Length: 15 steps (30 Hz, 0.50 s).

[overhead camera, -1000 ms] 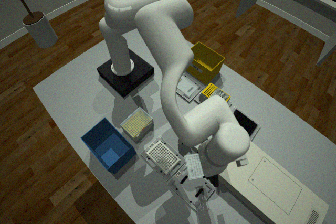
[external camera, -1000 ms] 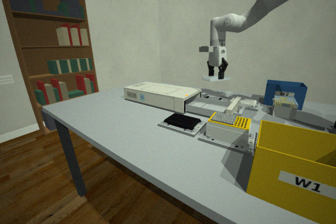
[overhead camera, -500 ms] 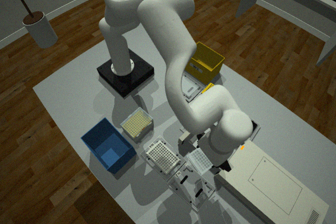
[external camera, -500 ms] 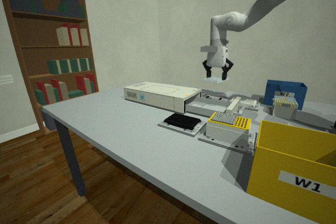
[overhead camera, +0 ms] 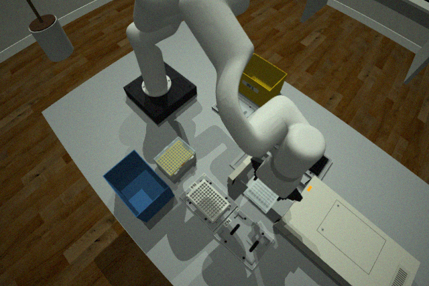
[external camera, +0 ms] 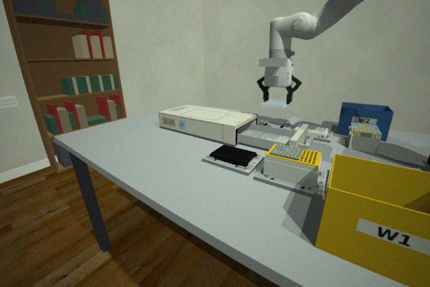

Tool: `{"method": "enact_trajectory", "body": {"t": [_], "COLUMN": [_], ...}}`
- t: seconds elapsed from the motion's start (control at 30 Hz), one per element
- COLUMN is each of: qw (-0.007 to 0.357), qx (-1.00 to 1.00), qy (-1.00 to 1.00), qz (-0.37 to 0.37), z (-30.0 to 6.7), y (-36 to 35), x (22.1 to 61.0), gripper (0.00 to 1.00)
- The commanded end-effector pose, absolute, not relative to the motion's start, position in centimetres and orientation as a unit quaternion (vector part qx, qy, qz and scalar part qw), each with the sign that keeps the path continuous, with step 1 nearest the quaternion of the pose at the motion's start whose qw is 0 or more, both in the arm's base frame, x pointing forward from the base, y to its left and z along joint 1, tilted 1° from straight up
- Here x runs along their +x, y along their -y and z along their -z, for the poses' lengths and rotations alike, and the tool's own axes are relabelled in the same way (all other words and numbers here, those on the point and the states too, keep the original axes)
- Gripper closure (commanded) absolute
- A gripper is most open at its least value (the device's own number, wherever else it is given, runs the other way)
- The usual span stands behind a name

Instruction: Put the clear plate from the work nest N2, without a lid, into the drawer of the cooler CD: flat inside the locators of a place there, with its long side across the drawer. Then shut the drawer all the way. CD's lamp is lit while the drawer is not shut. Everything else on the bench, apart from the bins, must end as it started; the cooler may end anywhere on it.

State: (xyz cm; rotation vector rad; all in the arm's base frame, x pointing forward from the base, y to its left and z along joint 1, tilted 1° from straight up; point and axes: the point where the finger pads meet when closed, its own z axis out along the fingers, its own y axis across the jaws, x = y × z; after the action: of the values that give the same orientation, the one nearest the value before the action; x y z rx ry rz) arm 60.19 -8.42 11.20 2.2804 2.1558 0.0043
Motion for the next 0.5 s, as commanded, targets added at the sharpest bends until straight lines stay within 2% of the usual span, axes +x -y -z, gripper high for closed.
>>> {"method": "enact_trajectory", "body": {"t": [0.0, 0.47], "qw": [-0.001, -0.001], "qx": [0.726, 0.726], "qy": [-0.687, -0.687], "qz": [-0.009, -0.009], "z": [-11.4, -11.4], "y": [7.4, 4.3], "x": [60.0, 59.0], "gripper": [1.00, 1.00]}}
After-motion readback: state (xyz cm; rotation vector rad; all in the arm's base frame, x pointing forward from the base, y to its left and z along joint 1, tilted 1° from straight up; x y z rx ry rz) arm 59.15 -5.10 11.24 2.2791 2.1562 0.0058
